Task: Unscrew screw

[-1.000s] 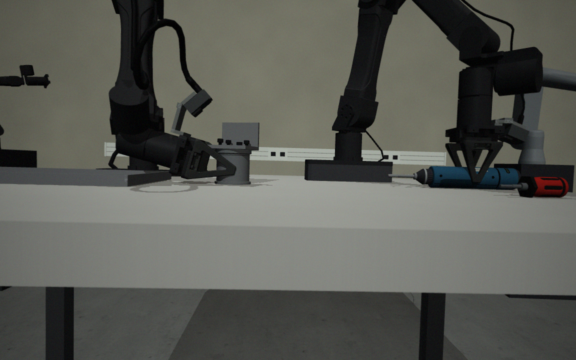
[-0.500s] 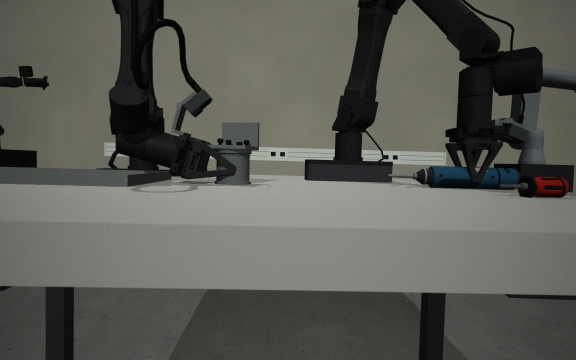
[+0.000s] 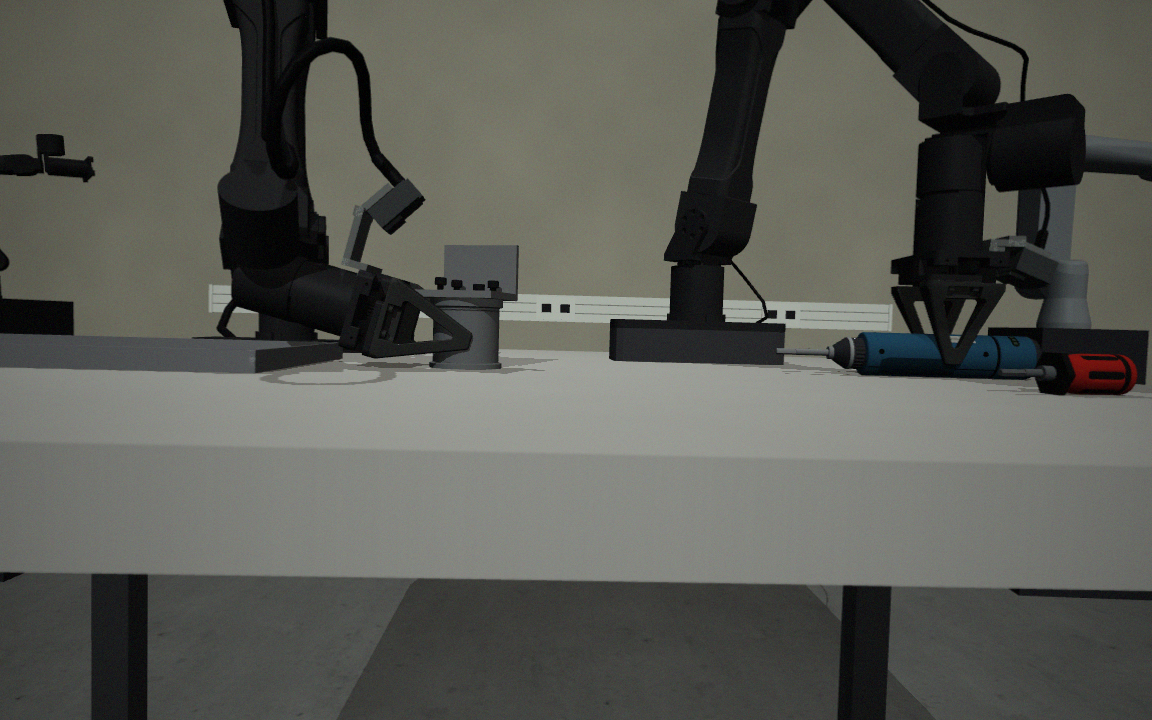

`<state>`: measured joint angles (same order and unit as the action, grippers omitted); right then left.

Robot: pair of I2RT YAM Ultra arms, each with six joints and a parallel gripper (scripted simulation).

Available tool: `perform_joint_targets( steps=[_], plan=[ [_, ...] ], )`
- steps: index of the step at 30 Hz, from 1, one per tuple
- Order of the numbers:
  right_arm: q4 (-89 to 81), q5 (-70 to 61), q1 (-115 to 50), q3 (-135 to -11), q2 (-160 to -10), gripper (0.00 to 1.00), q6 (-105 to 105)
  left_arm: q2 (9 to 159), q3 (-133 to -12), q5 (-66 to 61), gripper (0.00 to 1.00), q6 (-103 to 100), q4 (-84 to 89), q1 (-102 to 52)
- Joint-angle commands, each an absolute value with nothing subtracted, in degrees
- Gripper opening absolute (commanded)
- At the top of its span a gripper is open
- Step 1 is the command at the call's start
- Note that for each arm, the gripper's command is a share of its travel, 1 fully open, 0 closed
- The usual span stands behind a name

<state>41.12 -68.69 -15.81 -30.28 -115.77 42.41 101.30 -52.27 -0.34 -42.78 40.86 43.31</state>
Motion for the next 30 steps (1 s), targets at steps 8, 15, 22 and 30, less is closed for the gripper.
perform_joint_targets(
  steps=[8,15,22,30],
  plan=[
    [41.2,-69.1,-16.0,-30.4,-115.5,0.59,42.5,100.9,-52.4,-0.2,0.44,-42.7,40.6,43.0],
    [41.2,-69.1,-16.0,-30.4,-115.5,0.59,42.5,100.9,-52.4,-0.2,0.43,-42.7,40.6,43.0],
    [41.2,-69.1,-16.0,-30.4,-115.5,0.59,42.5,100.9,-52.4,-0.2,0.43,-42.7,40.6,43.0],
    [41.2,-69.1,-16.0,-30.4,-115.5,0.59,42.5,100.9,-52.4,-0.2,0.42,-42.7,40.6,43.0]
  ],
)
